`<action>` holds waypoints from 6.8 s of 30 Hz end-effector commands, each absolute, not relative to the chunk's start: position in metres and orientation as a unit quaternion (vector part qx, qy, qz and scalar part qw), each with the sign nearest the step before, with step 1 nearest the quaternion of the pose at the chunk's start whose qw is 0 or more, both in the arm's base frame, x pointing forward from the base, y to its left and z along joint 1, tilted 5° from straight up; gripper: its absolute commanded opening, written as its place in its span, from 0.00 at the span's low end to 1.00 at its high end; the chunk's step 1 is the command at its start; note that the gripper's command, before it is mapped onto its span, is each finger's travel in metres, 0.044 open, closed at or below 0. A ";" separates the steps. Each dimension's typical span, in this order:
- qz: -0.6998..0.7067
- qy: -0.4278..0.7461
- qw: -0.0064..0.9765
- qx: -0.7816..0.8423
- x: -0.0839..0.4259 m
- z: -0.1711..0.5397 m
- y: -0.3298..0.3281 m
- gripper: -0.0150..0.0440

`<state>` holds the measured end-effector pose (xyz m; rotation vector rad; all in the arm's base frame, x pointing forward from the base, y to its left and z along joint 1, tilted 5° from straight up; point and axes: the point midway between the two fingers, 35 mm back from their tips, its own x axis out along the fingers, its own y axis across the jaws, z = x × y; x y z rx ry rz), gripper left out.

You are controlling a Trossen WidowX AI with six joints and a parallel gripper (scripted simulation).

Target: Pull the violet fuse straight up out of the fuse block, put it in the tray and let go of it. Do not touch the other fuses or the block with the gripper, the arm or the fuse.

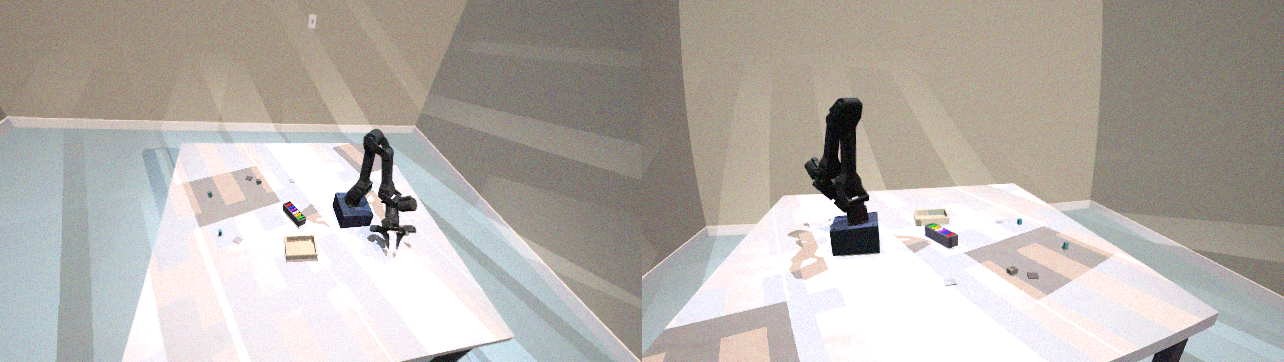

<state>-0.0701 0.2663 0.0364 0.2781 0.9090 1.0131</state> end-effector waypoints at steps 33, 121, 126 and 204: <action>0.126 0.555 0.802 -0.178 0.265 0.005 0.148 0.37; 0.147 0.701 0.690 -0.106 0.282 -0.030 -0.049 0.37; 0.147 0.701 0.690 -0.106 0.282 -0.030 -0.049 0.37; 0.147 0.701 0.690 -0.106 0.282 -0.030 -0.049 0.37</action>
